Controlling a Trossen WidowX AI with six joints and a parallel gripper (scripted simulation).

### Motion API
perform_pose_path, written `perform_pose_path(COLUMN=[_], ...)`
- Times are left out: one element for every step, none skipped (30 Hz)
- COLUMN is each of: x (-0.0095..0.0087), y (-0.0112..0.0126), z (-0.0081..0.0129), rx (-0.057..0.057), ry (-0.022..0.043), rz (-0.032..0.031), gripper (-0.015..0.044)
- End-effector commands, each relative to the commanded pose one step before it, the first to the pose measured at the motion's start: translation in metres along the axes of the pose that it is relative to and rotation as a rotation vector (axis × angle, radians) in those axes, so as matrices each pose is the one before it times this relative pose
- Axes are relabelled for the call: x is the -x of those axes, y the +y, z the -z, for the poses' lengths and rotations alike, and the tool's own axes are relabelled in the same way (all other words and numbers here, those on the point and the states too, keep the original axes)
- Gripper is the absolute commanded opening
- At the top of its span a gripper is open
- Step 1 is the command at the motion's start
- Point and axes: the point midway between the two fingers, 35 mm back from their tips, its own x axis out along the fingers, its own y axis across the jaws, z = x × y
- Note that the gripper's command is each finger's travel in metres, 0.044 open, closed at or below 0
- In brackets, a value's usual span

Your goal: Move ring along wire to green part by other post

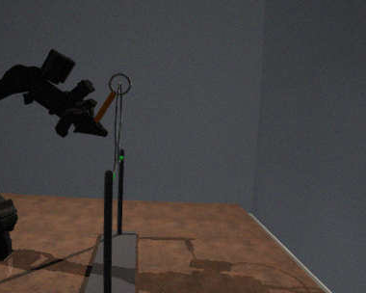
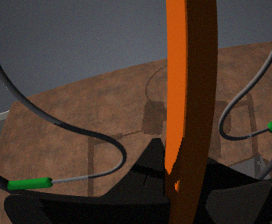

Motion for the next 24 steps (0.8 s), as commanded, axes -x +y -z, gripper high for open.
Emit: perform_pose_path(x=[0.00028,-0.00005,-0.00004,-0.00004,-0.00005,-0.00005,-0.00005,-0.00004,-0.00004,-0.00005,-0.00005,-0.00005,-0.00004,-0.00004,-0.00005,-0.00005,-0.00005,-0.00004,-0.00004,-0.00005,-0.00005,-0.00005,-0.00005,-0.00004], y=[-0.00098,-0.00039,-0.00039,-0.00039,-0.00039,-0.00039,-0.00039,-0.00039,-0.00039,-0.00039,-0.00039,-0.00039,-0.00039,-0.00039,-0.00039,-0.00039,-0.00039,-0.00039,-0.00039,-0.00039,-0.00039,-0.00039,-0.00039,-0.00039], z=[-0.0006,0.0,-0.00001,-0.00002,0.0,0.00001,0.0,-0.00001,-0.00002,0.0,0.00001,0.0,-0.00001,-0.00002,0.0,0.00001,0.0,-0.00001,-0.00002,0.0,0.00001,0.0,-0.00001,-0.00002], rx=[0.0457,0.0109,0.0109,0.0109,0.0109,0.0109,0.0109,0.0109,0.0109,0.0109,0.0109,0.0109,0.0109,0.0109,0.0109,0.0109,0.0109,0.0109,0.0109,0.0109,0.0109,0.0109,0.0109,0.0109], ry=[-0.00905,-0.00146,-0.00146,-0.00146,-0.00147,-0.00147,-0.00147,-0.00147,-0.00148,-0.00148,-0.00148,-0.00148,-0.00148,-0.00148,-0.00148,-0.00149,-0.00149,-0.00149,-0.00149,-0.00149,-0.00149,-0.00149,-0.00149,-0.00149], rz=[0.02426,0.00659,0.00658,0.00656,0.00655,0.00654,0.00653,0.00652,0.00651,0.00649,0.00649,0.00648,0.00647,0.00647,0.00645,0.00645,0.00645,0.00644,0.00643,0.00642,0.00642,0.00642,0.00641,0.0064], gripper=[-0.015,-0.015,-0.015,-0.015,-0.015,-0.015,-0.015,-0.015,-0.015,-0.015,-0.015,-0.015,-0.015,-0.015,-0.015,-0.015,-0.015,-0.015,-0.015,-0.015,-0.015,-0.015,-0.015,-0.015])
